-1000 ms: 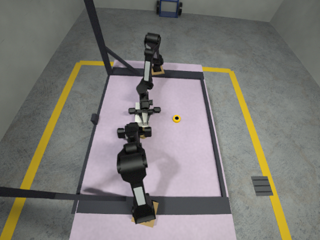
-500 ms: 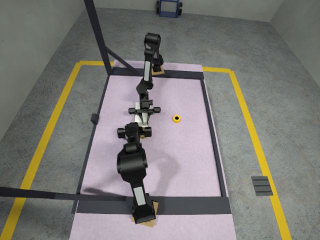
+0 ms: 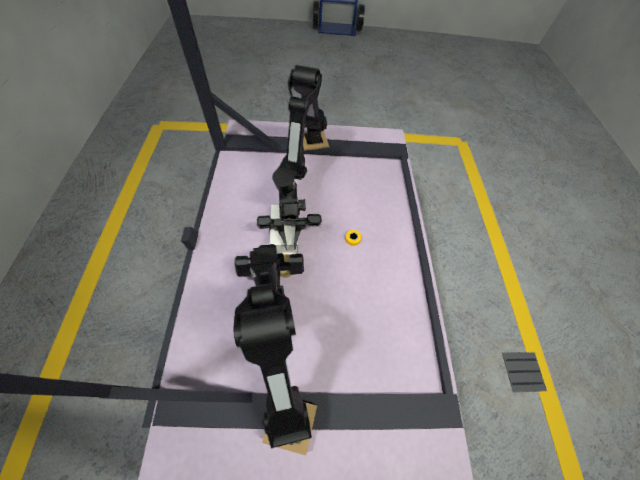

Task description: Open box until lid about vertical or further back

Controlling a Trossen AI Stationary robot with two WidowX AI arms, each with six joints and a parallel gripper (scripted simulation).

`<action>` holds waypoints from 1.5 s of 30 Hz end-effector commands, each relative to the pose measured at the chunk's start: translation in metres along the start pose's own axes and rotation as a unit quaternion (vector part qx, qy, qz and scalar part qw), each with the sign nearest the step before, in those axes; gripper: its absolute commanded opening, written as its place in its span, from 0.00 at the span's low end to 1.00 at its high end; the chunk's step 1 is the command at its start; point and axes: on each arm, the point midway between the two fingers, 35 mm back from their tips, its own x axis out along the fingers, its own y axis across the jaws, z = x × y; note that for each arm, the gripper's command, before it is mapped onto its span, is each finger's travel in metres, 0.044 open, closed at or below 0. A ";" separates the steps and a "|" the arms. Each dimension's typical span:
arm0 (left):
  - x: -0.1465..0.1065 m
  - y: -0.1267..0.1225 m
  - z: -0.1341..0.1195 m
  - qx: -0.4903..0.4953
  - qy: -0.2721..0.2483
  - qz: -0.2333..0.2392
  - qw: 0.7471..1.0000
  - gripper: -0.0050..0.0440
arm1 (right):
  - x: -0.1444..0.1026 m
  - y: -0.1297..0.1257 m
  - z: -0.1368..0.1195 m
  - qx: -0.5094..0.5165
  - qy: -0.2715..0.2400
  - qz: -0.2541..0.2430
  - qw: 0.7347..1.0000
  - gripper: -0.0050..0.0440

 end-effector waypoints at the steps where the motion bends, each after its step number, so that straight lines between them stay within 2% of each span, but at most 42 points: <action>1: 0.001 0.007 -0.026 0.007 0.034 0.008 0.999 0.31 | 0.002 0.003 0.003 0.003 -0.003 0.005 1.000 0.13; 23: 0.001 0.008 -0.026 0.007 0.034 0.008 0.999 0.31 | 0.002 0.002 0.003 0.004 -0.002 0.005 1.000 0.11; 26: 0.001 0.008 -0.026 0.007 0.034 0.008 0.999 0.31 | -0.001 0.002 0.012 0.004 -0.008 0.005 1.000 0.11; 31: 0.001 0.008 -0.026 0.007 0.034 0.008 0.999 0.31 | -0.002 0.003 0.013 0.004 -0.008 0.005 1.000 0.11; 34: 0.001 0.008 -0.026 0.007 0.034 0.008 0.999 0.31 | -0.003 0.007 0.012 0.004 -0.008 0.004 1.000 0.11; 35: 0.001 0.009 -0.037 0.011 0.046 0.010 0.999 0.31 | -0.003 0.008 0.011 0.004 -0.007 0.004 1.000 0.11; 41: 0.001 0.009 -0.038 0.011 0.046 0.010 0.999 0.31 | -0.005 0.015 0.010 0.004 -0.006 0.004 1.000 0.11; 42: 0.000 0.009 -0.031 0.009 0.039 0.009 0.999 0.31 | -0.005 0.016 0.010 0.004 -0.006 0.005 1.000 0.11; 45: 0.000 0.009 -0.032 0.009 0.039 0.009 0.999 0.31 | -0.004 0.016 -0.002 0.007 0.002 0.012 1.000 0.11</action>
